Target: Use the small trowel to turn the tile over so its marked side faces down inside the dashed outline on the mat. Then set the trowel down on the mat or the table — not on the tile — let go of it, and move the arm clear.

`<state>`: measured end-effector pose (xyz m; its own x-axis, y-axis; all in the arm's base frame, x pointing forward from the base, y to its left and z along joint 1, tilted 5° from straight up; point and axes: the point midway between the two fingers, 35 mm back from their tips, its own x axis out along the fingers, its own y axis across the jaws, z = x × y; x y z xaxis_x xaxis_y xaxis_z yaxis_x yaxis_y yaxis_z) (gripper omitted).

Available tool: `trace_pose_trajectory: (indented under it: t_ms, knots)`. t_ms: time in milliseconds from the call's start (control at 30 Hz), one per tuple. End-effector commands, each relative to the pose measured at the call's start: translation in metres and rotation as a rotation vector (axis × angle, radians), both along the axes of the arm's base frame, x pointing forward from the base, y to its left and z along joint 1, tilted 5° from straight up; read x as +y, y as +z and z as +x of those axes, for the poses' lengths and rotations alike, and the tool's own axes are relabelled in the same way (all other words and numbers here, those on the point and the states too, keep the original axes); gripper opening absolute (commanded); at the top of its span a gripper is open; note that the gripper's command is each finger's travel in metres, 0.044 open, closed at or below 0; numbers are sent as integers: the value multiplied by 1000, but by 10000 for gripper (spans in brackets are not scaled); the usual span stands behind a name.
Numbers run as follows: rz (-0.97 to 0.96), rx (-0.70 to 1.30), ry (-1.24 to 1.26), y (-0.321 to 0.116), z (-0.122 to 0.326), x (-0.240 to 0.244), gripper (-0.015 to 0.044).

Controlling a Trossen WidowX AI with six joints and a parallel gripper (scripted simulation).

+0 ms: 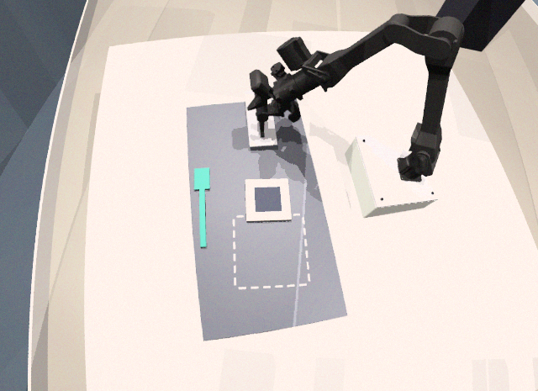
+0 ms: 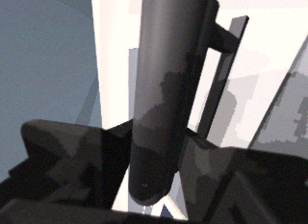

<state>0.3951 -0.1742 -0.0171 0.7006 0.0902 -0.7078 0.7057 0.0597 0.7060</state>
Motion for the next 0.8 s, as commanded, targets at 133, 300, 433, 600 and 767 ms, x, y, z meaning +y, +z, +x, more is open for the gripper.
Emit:
trace_pose_trajectory:
  t_ms: [133, 300, 433, 600, 767]
  knots:
    - [-18, -31, 0, 43, 7, -3, 0]
    - [-26, -28, -2, 42, 7, 5, 0]
    - [-48, -23, -9, 38, 5, 27, 0]
    - [-76, -23, -19, 35, 1, 53, 0]
    - [-101, -30, -31, 32, -7, 77, 0]
